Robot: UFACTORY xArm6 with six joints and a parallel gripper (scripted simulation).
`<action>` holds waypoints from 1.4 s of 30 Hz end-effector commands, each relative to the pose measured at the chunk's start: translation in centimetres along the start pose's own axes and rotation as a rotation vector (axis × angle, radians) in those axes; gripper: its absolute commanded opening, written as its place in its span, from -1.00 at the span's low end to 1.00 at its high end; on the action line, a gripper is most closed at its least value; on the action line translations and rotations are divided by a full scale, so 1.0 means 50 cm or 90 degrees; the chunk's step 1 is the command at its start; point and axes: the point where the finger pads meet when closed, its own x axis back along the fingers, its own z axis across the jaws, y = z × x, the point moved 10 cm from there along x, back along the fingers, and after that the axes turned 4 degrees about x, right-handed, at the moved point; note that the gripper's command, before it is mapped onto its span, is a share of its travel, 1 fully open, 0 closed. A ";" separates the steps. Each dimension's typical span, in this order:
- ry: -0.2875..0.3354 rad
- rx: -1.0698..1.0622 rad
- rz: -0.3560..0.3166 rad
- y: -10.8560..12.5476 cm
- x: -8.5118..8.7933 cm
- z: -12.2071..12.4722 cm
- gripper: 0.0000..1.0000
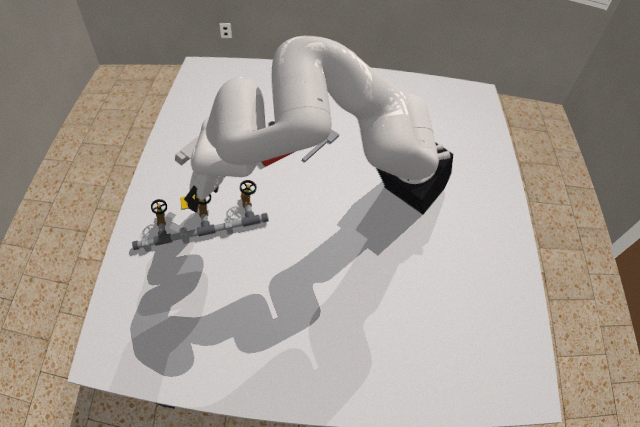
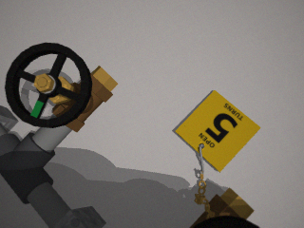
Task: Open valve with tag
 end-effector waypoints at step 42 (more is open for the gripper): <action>0.063 -0.662 -0.035 -0.022 0.001 -0.014 -1.00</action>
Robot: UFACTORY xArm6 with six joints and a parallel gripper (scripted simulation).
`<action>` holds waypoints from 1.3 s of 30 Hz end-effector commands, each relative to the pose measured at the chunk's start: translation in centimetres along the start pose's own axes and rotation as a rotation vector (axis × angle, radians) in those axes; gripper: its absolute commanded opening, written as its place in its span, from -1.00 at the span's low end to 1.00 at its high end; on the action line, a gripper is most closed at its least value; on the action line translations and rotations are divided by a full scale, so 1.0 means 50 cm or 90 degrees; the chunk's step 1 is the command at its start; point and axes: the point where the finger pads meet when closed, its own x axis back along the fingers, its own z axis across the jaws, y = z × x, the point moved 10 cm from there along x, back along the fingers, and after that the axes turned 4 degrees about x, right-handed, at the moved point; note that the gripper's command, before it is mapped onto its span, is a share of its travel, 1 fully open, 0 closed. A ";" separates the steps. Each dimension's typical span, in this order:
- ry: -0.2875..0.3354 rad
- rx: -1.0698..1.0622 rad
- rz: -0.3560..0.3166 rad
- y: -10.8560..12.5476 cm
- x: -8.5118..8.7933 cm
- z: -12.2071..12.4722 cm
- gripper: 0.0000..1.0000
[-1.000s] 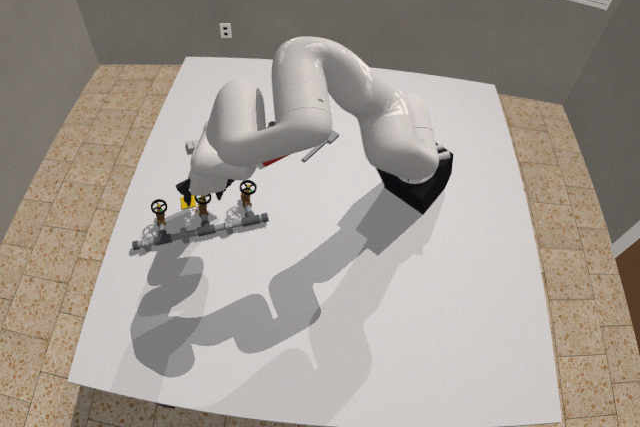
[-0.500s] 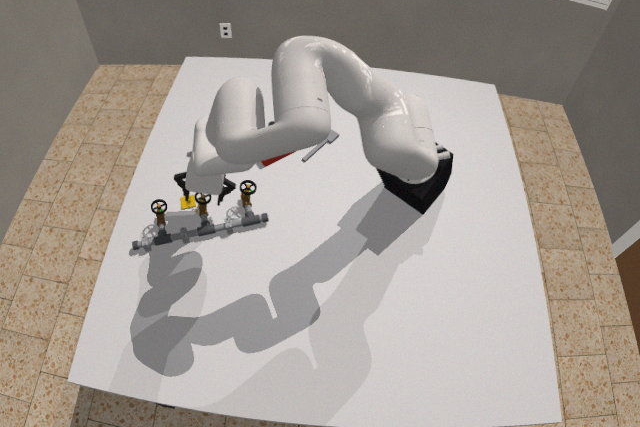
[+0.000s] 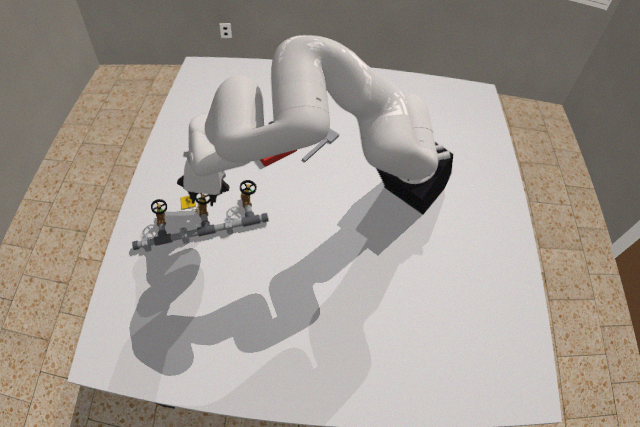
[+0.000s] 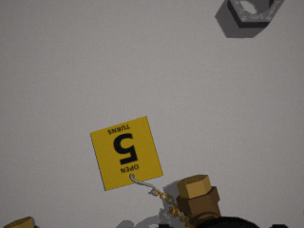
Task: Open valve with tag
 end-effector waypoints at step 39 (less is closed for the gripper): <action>-0.002 0.215 0.001 0.000 0.002 -0.003 -1.00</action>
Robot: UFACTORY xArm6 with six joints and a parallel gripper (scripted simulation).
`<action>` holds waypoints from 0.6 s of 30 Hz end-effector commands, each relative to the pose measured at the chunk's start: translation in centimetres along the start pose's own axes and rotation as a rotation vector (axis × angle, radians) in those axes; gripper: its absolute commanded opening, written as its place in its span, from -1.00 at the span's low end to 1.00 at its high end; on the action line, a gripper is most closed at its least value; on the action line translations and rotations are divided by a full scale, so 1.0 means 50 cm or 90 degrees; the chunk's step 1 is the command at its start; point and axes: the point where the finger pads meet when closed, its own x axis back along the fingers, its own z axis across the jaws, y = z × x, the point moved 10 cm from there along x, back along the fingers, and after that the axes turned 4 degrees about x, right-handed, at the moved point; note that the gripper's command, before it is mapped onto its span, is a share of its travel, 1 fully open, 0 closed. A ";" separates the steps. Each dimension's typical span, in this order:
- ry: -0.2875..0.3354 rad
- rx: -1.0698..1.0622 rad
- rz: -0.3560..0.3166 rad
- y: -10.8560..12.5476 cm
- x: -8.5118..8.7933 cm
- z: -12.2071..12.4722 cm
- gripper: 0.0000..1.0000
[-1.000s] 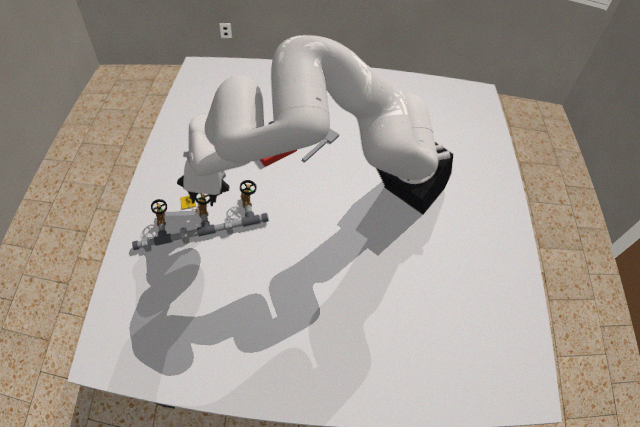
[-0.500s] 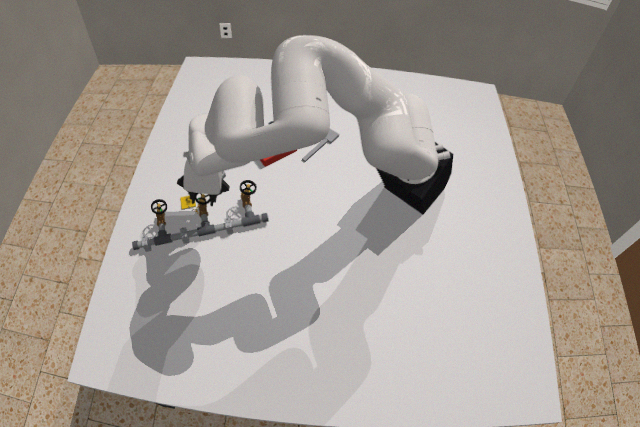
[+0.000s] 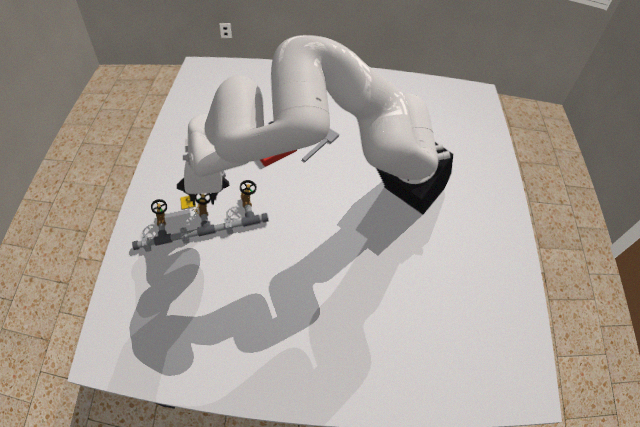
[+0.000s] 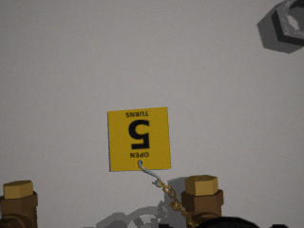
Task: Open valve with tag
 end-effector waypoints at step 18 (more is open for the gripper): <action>-0.002 0.614 0.003 0.000 0.002 -0.003 -1.00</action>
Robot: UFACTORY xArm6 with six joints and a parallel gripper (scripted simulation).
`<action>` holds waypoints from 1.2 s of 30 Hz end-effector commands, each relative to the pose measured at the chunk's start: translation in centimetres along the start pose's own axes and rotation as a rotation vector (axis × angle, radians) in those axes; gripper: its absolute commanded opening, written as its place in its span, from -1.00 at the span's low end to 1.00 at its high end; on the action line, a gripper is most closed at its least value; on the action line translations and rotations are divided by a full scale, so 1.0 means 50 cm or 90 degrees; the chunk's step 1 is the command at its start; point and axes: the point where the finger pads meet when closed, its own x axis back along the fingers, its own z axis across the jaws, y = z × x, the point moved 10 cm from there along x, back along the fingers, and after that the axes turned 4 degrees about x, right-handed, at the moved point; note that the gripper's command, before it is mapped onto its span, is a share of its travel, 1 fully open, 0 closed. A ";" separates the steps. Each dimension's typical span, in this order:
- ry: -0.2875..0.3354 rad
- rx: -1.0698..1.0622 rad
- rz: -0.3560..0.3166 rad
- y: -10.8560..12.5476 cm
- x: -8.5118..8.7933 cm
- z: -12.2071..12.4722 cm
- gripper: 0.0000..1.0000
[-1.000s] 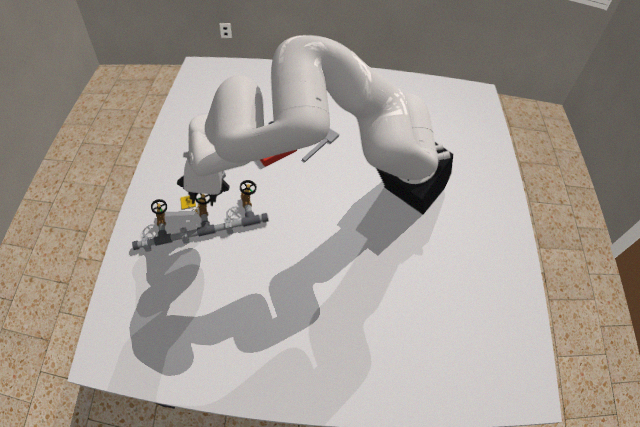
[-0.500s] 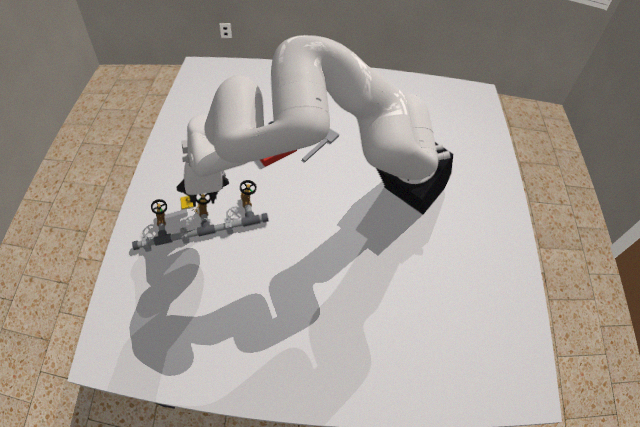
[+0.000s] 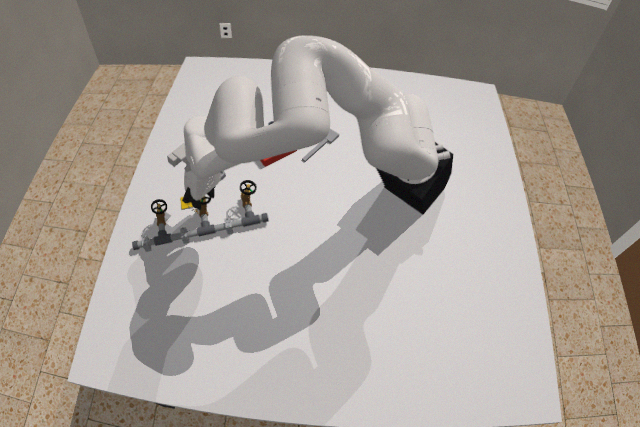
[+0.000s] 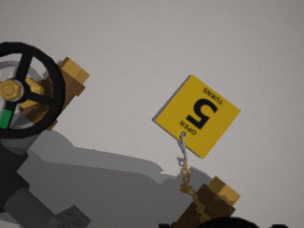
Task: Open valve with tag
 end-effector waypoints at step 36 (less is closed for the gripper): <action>-0.006 1.229 0.037 0.001 0.002 0.007 -1.00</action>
